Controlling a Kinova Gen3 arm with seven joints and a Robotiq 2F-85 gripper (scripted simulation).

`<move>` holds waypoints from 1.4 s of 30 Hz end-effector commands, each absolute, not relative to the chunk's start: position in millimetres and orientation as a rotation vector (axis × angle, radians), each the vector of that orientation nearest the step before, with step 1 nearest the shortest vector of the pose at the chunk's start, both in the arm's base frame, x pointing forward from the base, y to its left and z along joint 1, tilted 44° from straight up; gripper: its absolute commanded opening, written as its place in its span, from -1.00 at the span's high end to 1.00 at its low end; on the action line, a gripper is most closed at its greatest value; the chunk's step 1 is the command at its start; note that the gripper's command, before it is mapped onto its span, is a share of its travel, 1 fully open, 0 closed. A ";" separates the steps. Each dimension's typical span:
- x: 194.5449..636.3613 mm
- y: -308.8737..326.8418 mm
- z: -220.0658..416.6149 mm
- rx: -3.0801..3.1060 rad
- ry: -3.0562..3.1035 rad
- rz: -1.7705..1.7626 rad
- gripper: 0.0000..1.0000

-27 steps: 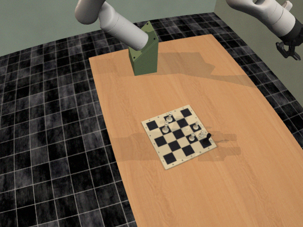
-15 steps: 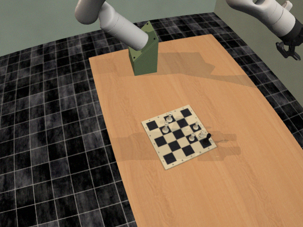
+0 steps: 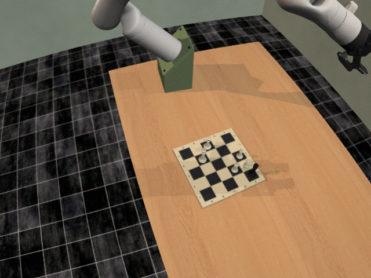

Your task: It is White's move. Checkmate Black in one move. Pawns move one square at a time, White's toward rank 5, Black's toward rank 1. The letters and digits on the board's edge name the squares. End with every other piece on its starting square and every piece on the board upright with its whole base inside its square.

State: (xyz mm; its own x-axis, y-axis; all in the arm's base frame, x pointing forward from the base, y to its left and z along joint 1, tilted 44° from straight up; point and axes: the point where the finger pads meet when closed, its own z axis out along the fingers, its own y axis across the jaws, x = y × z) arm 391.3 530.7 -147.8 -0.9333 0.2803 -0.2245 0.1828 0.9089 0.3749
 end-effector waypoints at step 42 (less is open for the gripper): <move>377.2 436.8 -173.9 -0.349 3.179 -0.010 -1.00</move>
